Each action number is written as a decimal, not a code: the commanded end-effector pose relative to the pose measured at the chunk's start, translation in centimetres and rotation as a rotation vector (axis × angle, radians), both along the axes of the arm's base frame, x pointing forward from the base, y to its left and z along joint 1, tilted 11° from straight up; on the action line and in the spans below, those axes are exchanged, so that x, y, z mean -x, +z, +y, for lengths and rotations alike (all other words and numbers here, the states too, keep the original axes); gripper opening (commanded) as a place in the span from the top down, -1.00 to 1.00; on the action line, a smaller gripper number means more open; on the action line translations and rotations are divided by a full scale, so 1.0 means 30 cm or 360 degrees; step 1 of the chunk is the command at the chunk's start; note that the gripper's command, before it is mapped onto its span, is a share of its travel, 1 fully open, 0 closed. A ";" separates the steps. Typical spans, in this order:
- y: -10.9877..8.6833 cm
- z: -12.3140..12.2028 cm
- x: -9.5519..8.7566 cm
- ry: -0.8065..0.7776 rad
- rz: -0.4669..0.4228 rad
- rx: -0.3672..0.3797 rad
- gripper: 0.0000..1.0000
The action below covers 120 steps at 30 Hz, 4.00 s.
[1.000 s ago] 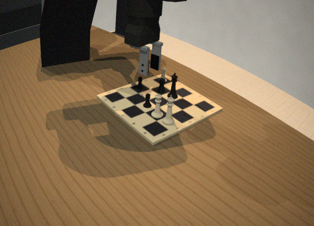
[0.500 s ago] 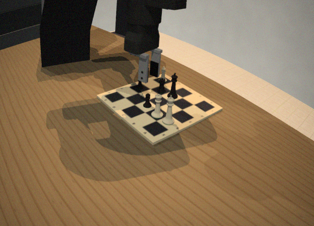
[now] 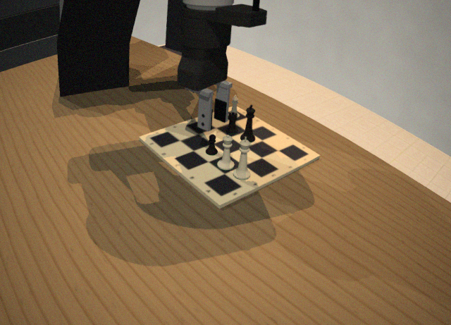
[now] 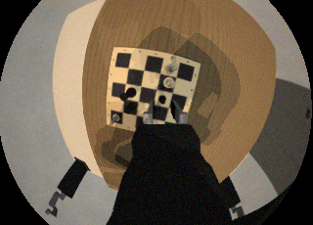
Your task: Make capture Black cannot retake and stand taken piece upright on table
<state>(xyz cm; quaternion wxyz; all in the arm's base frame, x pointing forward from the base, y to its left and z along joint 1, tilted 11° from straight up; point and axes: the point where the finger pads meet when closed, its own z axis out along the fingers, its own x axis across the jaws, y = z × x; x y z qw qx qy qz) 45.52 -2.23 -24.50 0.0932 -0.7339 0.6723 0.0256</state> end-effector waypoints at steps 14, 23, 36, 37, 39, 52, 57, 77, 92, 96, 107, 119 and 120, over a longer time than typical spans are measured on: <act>-0.032 0.002 -0.014 0.0001 -0.0009 0.0006 -0.36; -0.030 0.001 -0.014 0.0001 -0.0010 0.0006 -0.36; -0.030 0.001 -0.014 0.0001 -0.0010 0.0006 -0.36; -0.030 0.001 -0.014 0.0001 -0.0010 0.0006 -0.36; -0.030 0.001 -0.014 0.0001 -0.0010 0.0006 -0.36; -0.030 0.001 -0.014 0.0001 -0.0010 0.0006 -0.36; -0.029 0.001 -0.016 0.0002 -0.0011 0.0007 -0.36; -0.028 0.001 -0.019 0.0001 -0.0010 0.0006 -0.36; -0.028 0.001 -0.019 0.0001 -0.0010 0.0006 -0.36; -0.028 0.001 -0.019 0.0001 -0.0010 0.0006 -0.36; -0.032 0.001 -0.019 0.0001 -0.0010 0.0006 -0.36; -0.092 0.013 -0.024 0.0002 -0.0009 0.0006 -0.36; -0.099 0.014 -0.024 0.0002 -0.0009 0.0006 -0.36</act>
